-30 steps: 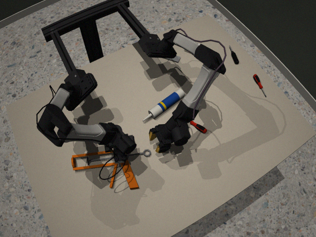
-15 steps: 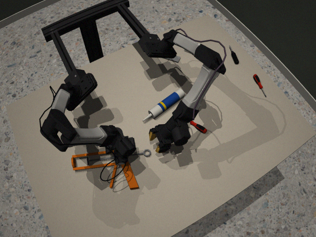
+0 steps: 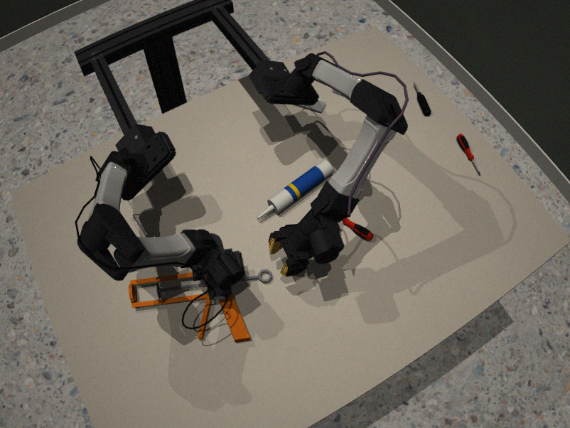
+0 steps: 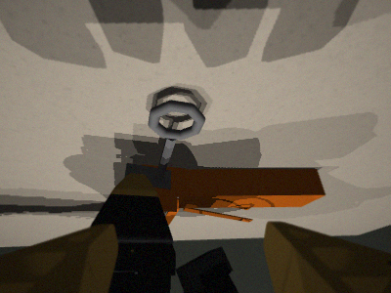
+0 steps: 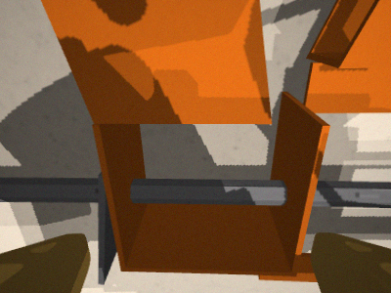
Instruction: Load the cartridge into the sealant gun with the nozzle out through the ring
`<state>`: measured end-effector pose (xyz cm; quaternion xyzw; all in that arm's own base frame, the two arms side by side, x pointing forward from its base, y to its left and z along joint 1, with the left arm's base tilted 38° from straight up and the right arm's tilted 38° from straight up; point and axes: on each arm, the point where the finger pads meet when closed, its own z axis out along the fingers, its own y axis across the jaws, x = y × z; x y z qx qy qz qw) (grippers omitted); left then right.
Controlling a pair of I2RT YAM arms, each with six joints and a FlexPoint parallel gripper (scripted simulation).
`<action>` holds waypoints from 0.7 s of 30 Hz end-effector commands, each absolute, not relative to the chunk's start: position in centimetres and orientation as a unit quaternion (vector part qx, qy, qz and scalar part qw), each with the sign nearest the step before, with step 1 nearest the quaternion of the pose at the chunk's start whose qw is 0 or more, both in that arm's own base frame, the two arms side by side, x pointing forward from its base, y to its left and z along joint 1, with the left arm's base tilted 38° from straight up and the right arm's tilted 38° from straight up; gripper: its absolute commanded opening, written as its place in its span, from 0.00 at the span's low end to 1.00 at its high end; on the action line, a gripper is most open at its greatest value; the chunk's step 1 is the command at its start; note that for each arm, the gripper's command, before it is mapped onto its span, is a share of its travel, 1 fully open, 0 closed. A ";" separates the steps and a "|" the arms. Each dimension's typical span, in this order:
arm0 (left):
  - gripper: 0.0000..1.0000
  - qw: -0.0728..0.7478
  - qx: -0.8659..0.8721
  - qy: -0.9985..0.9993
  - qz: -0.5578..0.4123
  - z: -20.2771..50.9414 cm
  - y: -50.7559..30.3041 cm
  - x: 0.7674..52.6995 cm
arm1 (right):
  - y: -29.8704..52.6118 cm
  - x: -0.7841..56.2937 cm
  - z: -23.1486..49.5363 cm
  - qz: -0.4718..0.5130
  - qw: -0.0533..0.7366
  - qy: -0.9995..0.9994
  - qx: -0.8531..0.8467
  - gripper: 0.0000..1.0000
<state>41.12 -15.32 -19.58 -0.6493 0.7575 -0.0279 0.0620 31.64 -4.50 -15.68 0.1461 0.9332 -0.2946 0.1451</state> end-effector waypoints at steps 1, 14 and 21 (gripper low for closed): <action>0.62 0.078 -0.648 0.756 -0.052 -17.9 -15.6 42.9 | -5.1 31.7 -16.3 -0.292 0.141 0.934 0.151 0.79; 0.62 0.078 -0.648 0.756 -0.052 -17.9 -15.6 42.9 | -5.4 31.2 -16.4 -0.300 0.136 0.932 0.151 0.64; 0.62 0.078 -0.648 0.756 -0.052 -17.9 -15.6 42.9 | -5.2 31.5 -16.5 -0.292 0.138 0.934 0.153 0.42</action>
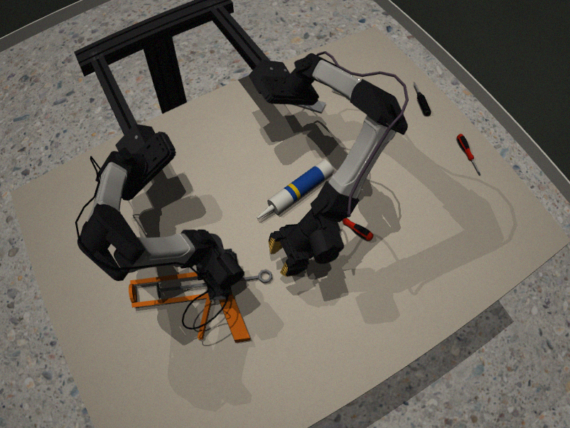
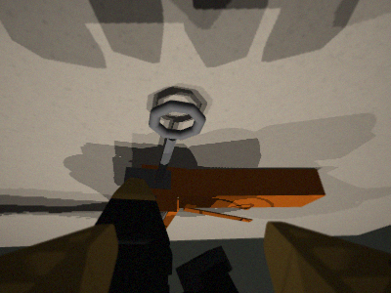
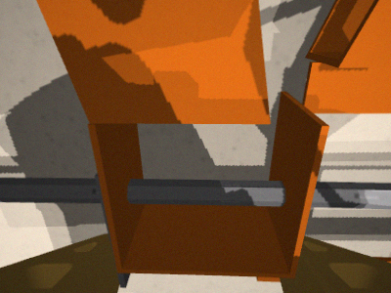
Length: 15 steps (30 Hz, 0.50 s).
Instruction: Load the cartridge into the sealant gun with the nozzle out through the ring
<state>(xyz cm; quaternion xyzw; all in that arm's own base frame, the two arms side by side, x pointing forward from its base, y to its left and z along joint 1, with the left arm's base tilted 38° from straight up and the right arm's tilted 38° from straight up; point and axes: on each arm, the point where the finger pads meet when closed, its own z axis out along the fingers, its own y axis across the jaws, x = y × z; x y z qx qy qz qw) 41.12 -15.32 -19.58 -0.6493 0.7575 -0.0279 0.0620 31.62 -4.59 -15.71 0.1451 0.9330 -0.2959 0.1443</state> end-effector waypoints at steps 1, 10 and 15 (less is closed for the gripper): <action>0.62 0.078 -0.648 0.756 -0.052 -17.9 -15.6 42.9 | -5.2 31.5 -16.5 -0.292 0.138 0.934 0.153 0.39; 0.62 0.078 -0.648 0.756 -0.052 -17.9 -15.6 42.9 | -5.2 31.5 -16.5 -0.292 0.138 0.934 0.153 0.17; 0.62 0.078 -0.648 0.756 -0.052 -17.9 -15.6 42.9 | -5.2 31.5 -16.5 -0.292 0.138 0.934 0.153 0.03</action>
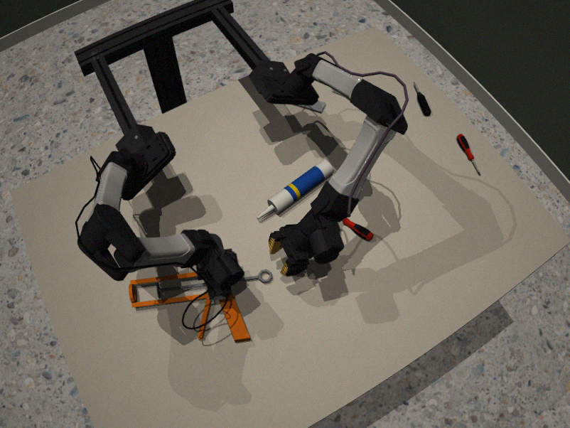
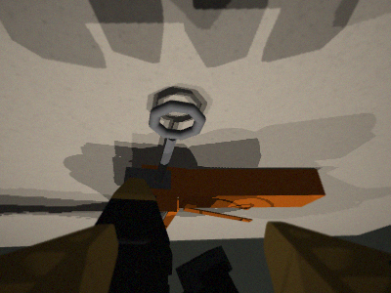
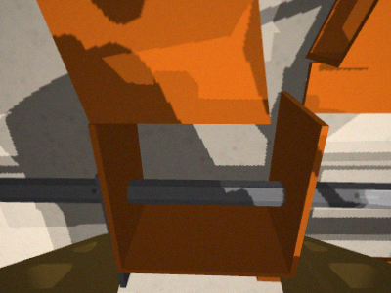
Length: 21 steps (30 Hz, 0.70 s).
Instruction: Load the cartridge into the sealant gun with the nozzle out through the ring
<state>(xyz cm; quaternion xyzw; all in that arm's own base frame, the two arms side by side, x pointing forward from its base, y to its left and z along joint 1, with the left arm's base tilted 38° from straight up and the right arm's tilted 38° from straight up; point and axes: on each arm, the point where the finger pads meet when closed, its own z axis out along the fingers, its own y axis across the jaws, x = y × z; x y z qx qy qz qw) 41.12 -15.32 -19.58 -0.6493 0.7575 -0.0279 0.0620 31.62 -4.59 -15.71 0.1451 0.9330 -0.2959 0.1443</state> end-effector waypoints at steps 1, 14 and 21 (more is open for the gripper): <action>0.62 0.078 -0.648 0.756 -0.052 -17.9 -15.6 42.9 | -5.2 31.5 -16.5 -0.292 0.138 0.934 0.153 0.03; 0.62 0.067 -0.653 0.753 -0.043 -22.5 -14.3 42.2 | -5.2 31.5 -16.5 -0.292 0.138 0.934 0.153 0.03; 0.62 0.058 -0.650 0.757 -0.034 -24.6 -14.2 41.5 | -5.2 31.5 -16.5 -0.292 0.138 0.934 0.153 0.03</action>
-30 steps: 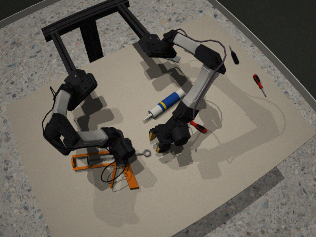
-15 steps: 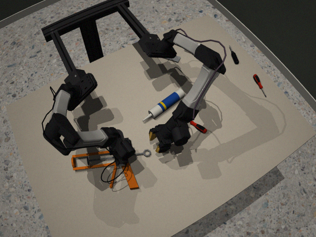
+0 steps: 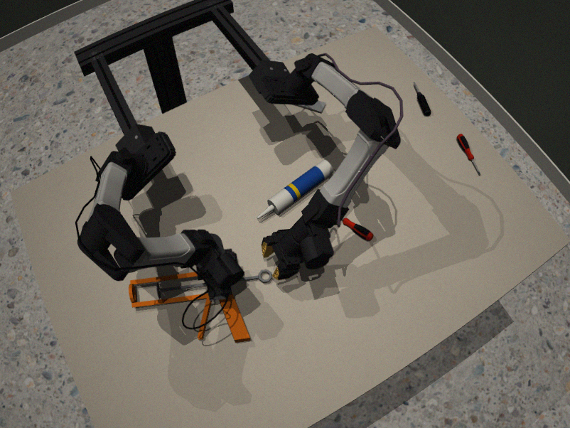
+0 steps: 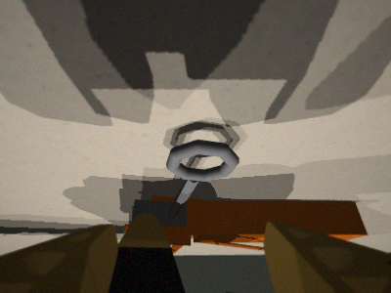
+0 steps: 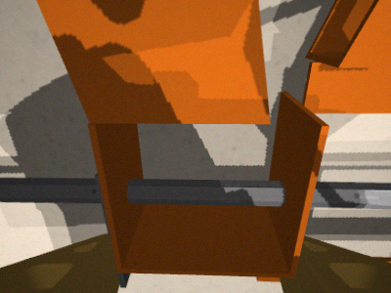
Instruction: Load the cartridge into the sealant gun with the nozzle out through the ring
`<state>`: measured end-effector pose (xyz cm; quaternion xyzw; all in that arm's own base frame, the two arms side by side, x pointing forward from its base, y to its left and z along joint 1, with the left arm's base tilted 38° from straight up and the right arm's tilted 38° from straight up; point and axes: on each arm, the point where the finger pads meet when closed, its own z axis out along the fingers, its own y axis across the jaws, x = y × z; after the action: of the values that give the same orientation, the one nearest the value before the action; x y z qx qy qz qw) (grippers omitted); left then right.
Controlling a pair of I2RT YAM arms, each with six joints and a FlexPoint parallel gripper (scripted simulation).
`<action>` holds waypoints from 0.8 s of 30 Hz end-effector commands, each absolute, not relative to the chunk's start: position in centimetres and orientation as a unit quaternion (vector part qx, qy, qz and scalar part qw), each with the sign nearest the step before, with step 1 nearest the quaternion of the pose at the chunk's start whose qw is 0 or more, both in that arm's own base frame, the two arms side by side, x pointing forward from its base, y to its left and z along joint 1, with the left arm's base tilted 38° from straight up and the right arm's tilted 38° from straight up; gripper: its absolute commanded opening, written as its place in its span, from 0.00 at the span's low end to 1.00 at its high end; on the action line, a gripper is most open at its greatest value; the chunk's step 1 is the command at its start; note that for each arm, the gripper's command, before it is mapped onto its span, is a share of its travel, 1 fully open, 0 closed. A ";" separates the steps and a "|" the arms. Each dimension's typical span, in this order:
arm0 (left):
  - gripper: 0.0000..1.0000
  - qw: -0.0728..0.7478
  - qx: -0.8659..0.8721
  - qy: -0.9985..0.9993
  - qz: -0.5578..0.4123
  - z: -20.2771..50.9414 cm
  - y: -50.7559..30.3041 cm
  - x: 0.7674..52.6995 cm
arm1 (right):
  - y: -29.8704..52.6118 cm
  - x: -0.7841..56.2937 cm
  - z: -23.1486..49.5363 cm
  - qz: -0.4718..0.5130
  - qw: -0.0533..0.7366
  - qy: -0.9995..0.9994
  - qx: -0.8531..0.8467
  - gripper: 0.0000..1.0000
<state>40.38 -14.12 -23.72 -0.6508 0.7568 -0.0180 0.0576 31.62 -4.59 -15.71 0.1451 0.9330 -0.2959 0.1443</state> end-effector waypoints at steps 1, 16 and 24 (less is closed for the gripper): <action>0.62 0.058 -0.650 0.757 -0.034 -24.6 -14.2 41.5 | -5.2 31.5 -16.5 -0.292 0.138 0.934 0.153 0.03; 0.62 0.058 -0.654 0.754 -0.033 -28.3 -13.0 41.8 | -5.2 31.5 -16.5 -0.292 0.138 0.934 0.153 0.03; 0.62 0.063 -0.654 0.753 -0.037 -29.4 -12.7 42.3 | -5.2 31.5 -16.5 -0.292 0.138 0.934 0.153 0.03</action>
<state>41.29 -13.34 -28.42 -0.6510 0.7563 -0.0238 0.0604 31.62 -4.59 -15.71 0.1445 0.9331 -0.2960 0.1441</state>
